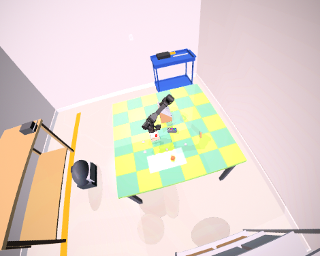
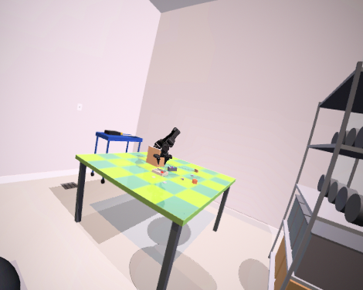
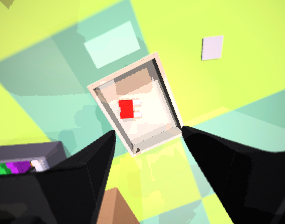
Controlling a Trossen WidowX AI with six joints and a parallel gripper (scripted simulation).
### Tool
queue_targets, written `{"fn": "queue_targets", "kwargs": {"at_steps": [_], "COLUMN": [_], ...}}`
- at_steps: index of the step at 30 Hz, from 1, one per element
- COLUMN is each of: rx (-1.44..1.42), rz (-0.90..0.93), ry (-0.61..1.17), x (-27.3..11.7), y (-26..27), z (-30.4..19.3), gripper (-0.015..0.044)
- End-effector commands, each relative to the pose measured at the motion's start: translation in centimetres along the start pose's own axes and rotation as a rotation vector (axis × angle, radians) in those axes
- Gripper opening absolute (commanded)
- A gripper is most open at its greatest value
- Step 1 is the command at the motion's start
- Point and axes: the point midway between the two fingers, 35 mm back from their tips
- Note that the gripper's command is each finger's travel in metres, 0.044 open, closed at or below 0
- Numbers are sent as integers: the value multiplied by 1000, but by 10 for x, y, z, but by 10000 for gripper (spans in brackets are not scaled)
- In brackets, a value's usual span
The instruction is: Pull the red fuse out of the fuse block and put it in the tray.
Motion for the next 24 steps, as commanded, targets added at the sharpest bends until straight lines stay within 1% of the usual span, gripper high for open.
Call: {"fn": "queue_targets", "kwargs": {"at_steps": [1, 24], "rx": [-8, -3], "rz": [-3, 0], "ry": [5, 4], "x": [-7, -5], "y": [2, 2], "z": [0, 0], "gripper": [330, 330]}}
Point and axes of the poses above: the point midway between the two fingers, 35 mm back from their tips, its own x axis out along the fingers, its own y axis across the jaws, z = x × y, and after that the axes turned 10 degrees about -x, right-handed
